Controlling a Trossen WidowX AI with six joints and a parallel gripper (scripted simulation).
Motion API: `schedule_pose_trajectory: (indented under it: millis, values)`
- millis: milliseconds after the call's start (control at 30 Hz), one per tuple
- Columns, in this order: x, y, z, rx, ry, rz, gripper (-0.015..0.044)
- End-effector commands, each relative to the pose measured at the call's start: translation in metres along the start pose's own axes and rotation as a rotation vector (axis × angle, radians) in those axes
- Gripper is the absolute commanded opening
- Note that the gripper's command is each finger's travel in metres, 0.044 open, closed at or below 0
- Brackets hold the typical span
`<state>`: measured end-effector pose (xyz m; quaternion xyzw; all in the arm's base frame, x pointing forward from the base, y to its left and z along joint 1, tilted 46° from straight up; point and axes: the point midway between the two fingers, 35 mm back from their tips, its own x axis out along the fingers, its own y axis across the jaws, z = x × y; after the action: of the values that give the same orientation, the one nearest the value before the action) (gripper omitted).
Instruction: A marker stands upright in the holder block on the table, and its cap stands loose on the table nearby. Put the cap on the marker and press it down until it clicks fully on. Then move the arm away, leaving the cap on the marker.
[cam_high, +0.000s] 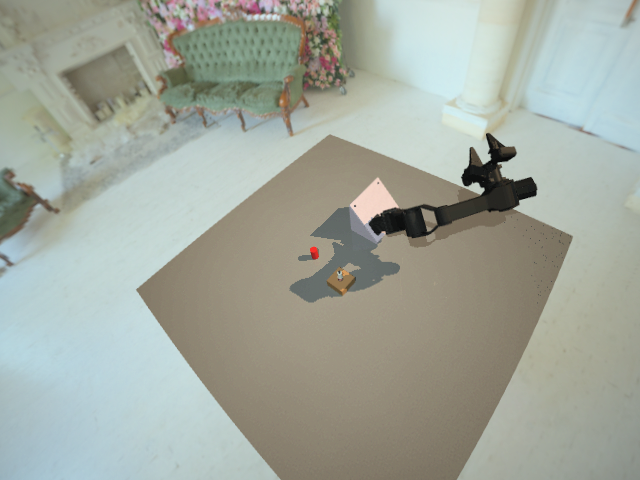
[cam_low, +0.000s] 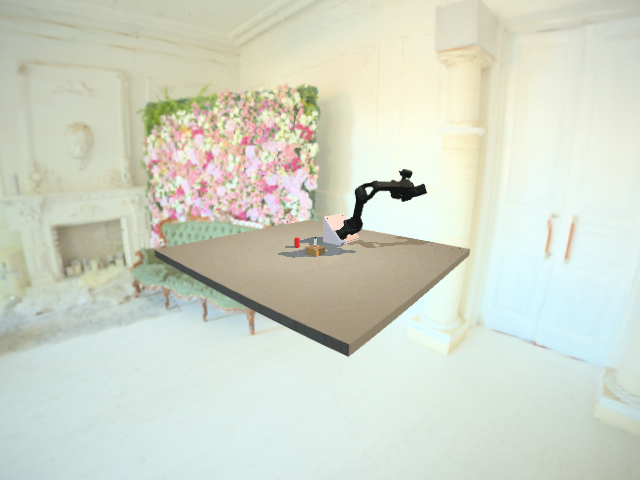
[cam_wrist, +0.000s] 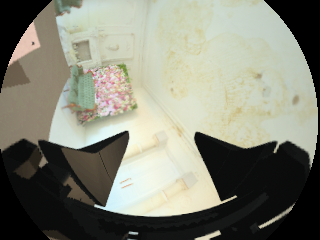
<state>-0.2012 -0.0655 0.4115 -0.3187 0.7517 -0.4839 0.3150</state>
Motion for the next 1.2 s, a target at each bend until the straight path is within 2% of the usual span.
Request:
schedule_pose_trajectory:
  millis: [0,167,433,700,933,1167]
  values:
    - [0.000,0.000,-0.001,0.003,0.003,0.001,0.0374]
    - [-0.012,0.013,-0.023,0.098,0.106,0.049,0.0243]
    - [-0.061,0.050,-0.076,0.364,0.413,0.141,0.0240]
    - [-0.132,0.086,-0.110,0.630,0.742,0.168,0.0240]
    - [-0.205,0.112,-0.118,0.852,1.041,0.136,0.0240]
    - [-0.289,0.135,-0.103,1.073,1.379,0.036,0.0240]
